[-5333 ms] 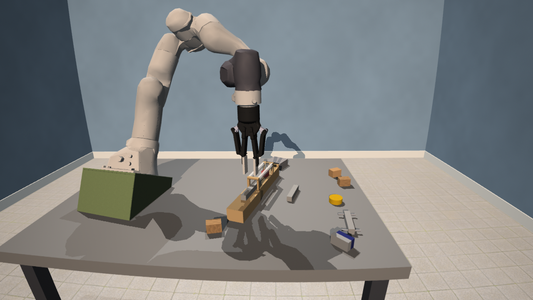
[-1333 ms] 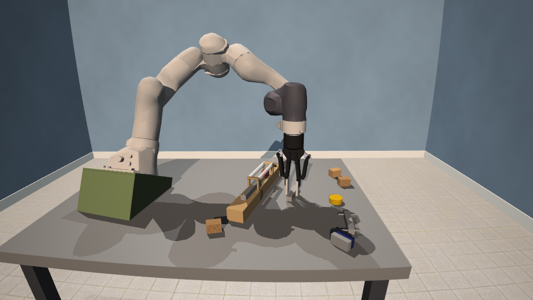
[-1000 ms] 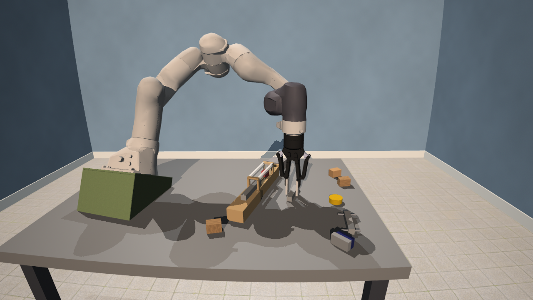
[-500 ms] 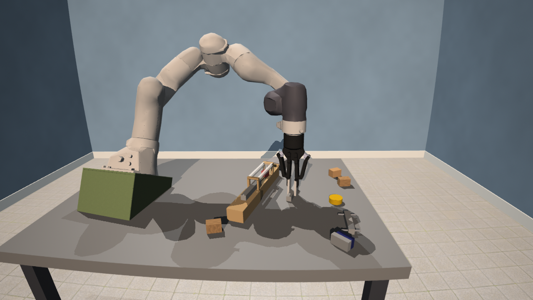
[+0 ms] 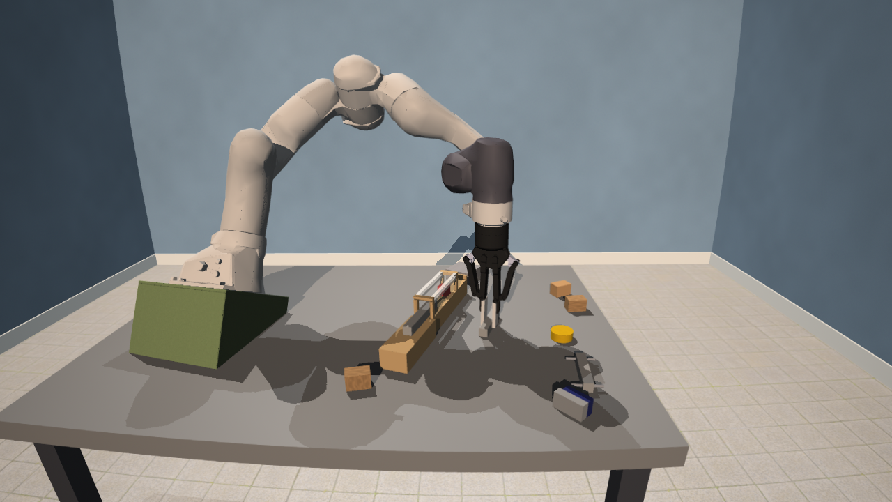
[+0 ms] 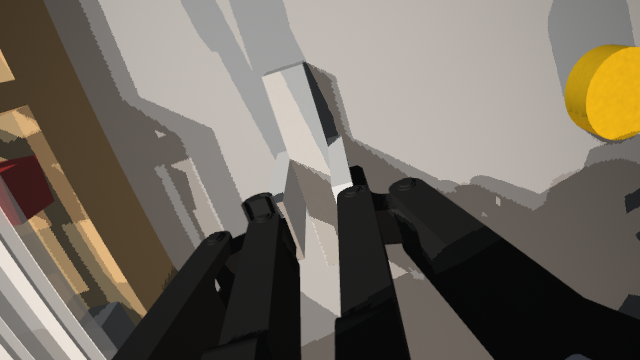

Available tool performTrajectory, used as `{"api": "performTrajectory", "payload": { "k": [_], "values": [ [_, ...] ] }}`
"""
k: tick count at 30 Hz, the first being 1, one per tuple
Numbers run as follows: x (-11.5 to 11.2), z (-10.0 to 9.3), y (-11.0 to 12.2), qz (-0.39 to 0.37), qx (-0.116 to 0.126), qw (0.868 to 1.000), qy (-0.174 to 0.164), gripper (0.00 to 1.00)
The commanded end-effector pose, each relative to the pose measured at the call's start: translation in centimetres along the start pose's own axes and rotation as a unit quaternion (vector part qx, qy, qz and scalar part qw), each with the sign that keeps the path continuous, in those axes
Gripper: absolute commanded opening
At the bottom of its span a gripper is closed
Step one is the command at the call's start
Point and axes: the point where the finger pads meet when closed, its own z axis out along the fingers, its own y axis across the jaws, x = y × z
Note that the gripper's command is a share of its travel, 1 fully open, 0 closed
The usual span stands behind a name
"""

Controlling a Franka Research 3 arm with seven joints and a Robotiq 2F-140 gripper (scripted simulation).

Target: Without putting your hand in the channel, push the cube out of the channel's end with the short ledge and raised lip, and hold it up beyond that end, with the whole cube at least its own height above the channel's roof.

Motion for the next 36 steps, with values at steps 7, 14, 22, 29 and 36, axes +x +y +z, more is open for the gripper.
{"api": "performTrajectory", "payload": {
  "k": [7,14,22,29,36],
  "values": [
    [0.1,0.0,0.1,-0.003,-0.002,1.0,0.001,0.0],
    [0.1,-0.8,0.1,-0.003,-0.002,1.0,0.001,0.0],
    [0.1,-8.7,0.1,-0.003,-0.002,1.0,0.001,0.0],
    [0.1,-11.4,0.1,-0.003,-0.002,1.0,0.001,0.0],
    [0.1,-11.4,0.1,-0.003,-0.002,1.0,0.001,0.0]
  ]
}}
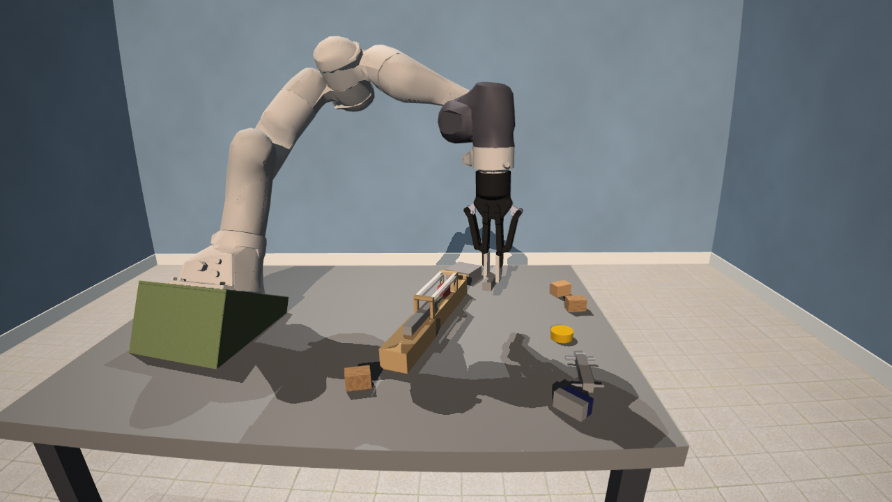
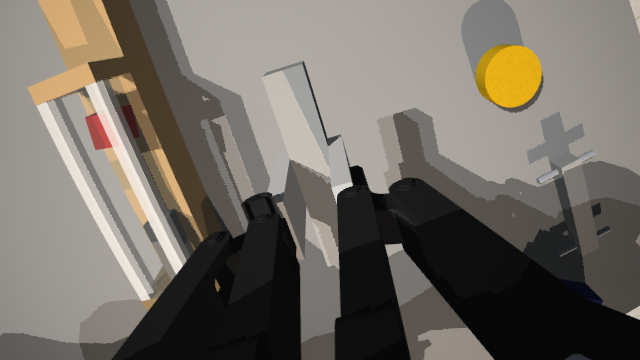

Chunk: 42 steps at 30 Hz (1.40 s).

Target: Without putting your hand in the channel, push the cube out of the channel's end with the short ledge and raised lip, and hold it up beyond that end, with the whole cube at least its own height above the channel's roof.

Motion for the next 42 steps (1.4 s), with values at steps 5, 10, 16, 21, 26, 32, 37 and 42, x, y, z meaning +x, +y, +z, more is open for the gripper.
{"api": "performTrajectory", "payload": {
  "k": [5,10,16,21,26,32,37,42],
  "values": [
    [0.0,0.0,-0.3,0.009,0.005,1.0,0.0,0.0],
    [0.0,0.0,-0.3,0.009,0.005,1.0,0.0,0.0],
    [0.0,0.0,-0.3,0.009,0.005,1.0,0.0,0.0],
    [0.0,0.0,-0.3,0.009,0.005,1.0,0.0,0.0],
    [0.0,0.0,-0.3,0.009,0.005,1.0,0.0,0.0],
    [-7.2,-0.1,-2.8,0.008,0.005,1.0,-0.005,0.0],
    [-14.1,0.5,-8.6,0.008,0.005,1.0,-0.001,0.0],
    [-22.9,1.0,-13.6,0.008,0.005,1.0,0.0,0.0]
  ]
}}
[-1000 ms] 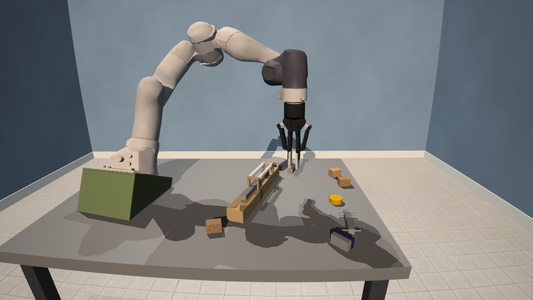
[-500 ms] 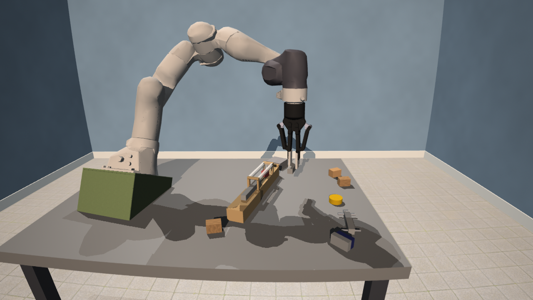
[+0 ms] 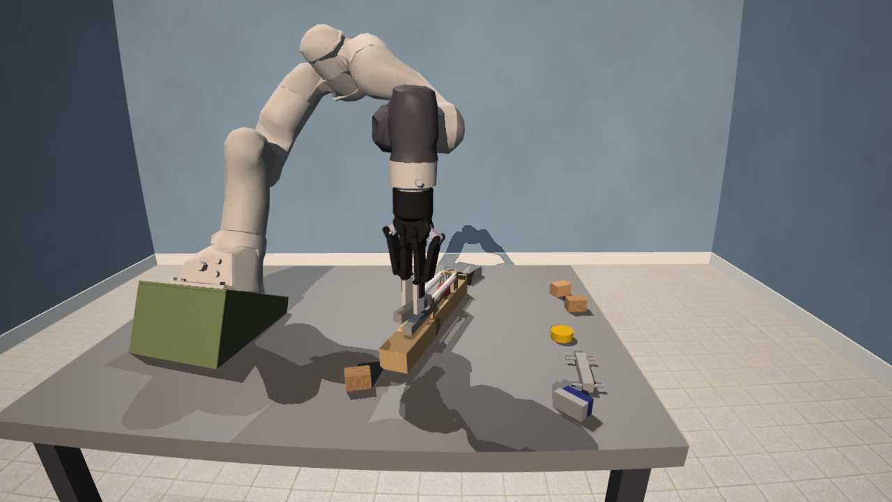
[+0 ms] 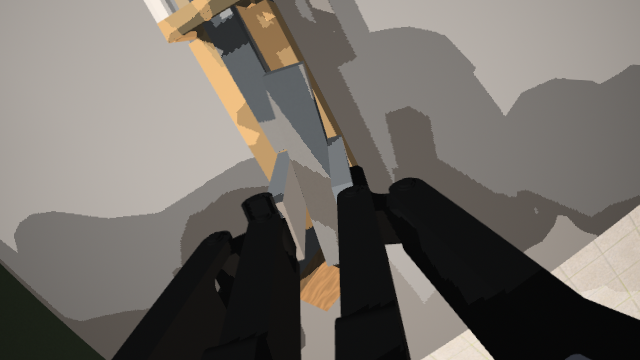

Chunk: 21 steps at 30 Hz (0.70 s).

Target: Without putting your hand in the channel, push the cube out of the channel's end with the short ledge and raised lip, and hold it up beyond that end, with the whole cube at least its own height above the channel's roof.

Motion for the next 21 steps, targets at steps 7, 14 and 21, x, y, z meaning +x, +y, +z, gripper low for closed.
{"api": "performTrajectory", "payload": {
  "k": [7,14,21],
  "values": [
    [-6.2,3.0,-0.9,-0.087,-0.018,0.996,0.002,0.0],
    [-6.2,3.5,-0.8,-0.087,-0.018,0.996,0.002,0.0],
    [-6.2,4.6,-0.8,-0.087,-0.018,0.996,0.002,0.0]
  ]
}}
